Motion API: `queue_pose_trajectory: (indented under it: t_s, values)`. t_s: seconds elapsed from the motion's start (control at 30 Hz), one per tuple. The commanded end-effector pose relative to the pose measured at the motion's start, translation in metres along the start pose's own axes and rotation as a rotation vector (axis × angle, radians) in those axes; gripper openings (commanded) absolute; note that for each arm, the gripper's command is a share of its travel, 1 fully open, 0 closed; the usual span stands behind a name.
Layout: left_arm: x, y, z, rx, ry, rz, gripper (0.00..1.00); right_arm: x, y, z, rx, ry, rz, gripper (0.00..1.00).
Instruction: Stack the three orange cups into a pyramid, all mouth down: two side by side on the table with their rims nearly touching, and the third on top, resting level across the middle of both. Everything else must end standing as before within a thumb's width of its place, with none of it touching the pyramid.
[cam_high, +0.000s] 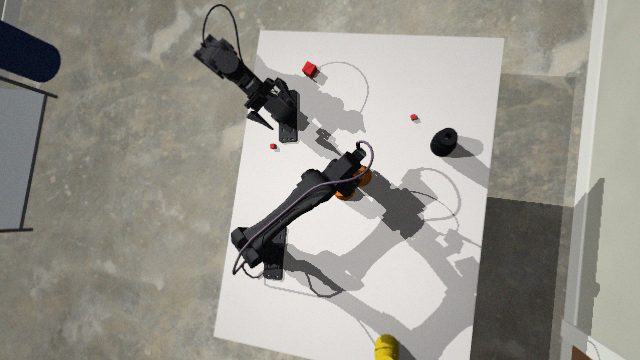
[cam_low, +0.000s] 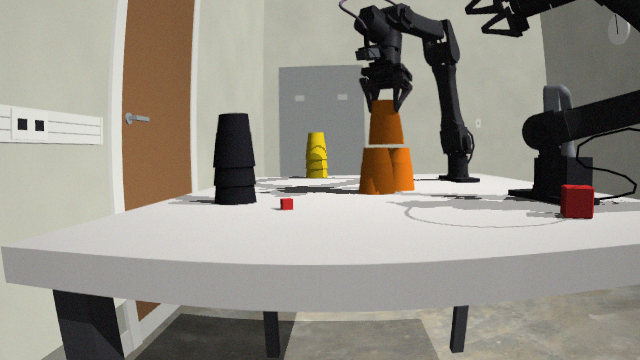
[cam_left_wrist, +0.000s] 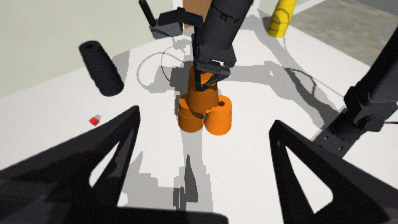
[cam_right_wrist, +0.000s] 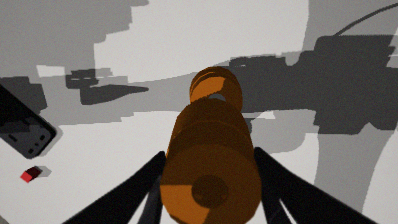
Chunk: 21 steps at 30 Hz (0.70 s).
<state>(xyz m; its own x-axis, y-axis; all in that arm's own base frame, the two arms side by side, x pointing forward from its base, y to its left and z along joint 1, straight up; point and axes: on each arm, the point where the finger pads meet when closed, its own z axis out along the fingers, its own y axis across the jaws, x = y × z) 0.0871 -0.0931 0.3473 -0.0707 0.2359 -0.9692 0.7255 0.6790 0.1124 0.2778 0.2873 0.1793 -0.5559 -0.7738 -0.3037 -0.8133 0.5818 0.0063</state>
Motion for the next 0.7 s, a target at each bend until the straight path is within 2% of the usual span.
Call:
queue_pose_trajectory:
  t_s: [0.0, 0.67]
  values:
    - [-0.0116, 0.0011, -0.0059, -0.004, -0.035, 0.003, 1.0, -0.0074, 0.0032, -0.0087, 0.008, -0.053, -0.01, 0.0]
    - [-0.0116, 0.0011, -0.0059, -0.004, -0.035, 0.003, 1.0, -0.0017, -0.0007, -0.0011, 0.006, -0.054, -0.011, 0.0]
